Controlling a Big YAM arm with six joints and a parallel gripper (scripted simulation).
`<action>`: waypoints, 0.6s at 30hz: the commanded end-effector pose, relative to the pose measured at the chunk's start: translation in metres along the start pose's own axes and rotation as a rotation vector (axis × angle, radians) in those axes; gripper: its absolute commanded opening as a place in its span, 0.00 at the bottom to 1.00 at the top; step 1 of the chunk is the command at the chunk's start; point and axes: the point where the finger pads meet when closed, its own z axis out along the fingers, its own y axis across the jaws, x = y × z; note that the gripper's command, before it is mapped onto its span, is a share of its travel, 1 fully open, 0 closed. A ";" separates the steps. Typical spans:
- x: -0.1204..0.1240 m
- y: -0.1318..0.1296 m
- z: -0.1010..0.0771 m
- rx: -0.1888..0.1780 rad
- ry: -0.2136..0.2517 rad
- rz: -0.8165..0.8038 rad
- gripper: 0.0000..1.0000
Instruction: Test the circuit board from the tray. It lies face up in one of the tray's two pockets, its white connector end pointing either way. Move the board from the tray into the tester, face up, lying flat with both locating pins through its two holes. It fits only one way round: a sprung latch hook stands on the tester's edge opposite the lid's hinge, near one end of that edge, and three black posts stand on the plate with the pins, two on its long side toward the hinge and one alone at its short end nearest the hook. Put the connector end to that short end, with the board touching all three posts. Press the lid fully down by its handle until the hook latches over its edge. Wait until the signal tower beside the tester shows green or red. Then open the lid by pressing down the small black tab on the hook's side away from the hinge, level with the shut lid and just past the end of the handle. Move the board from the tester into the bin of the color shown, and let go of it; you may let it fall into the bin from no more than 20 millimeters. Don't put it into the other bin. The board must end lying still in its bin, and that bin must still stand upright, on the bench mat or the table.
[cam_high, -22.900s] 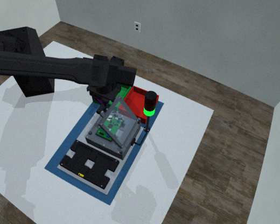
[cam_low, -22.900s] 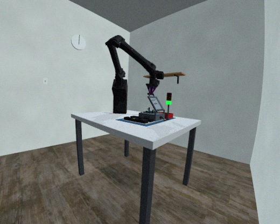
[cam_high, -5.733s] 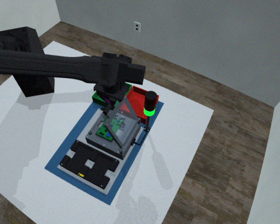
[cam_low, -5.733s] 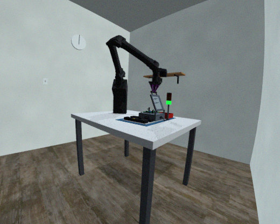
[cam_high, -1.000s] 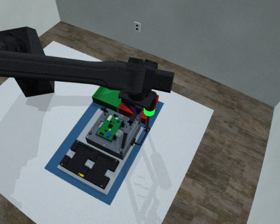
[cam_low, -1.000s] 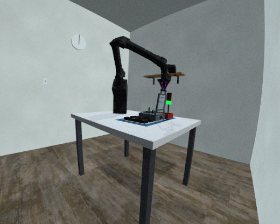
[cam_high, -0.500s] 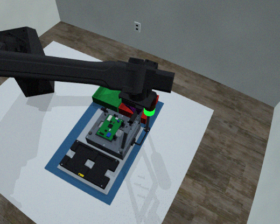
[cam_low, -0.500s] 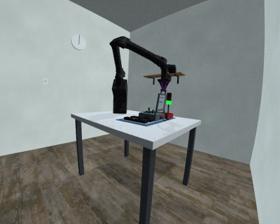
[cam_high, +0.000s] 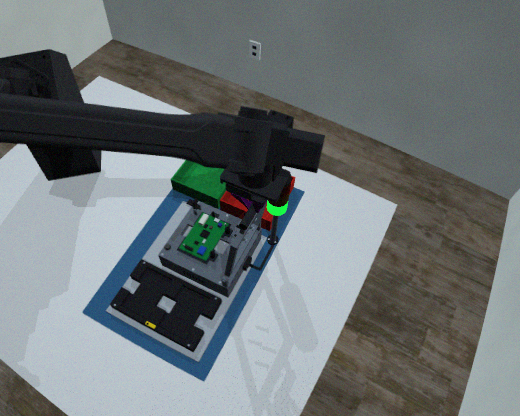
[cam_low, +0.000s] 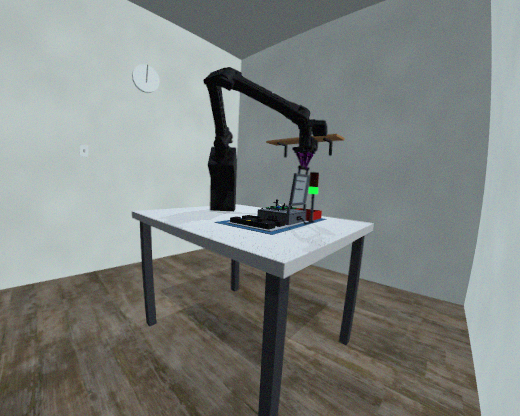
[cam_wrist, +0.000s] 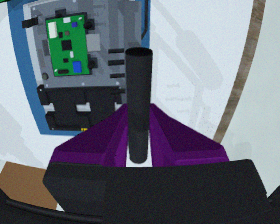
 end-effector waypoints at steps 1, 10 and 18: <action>0.007 -0.025 0.009 0.016 0.000 0.035 0.00; 0.011 -0.021 -0.003 0.024 -0.004 0.030 0.48; 0.004 -0.017 0.003 0.011 -0.002 0.015 0.48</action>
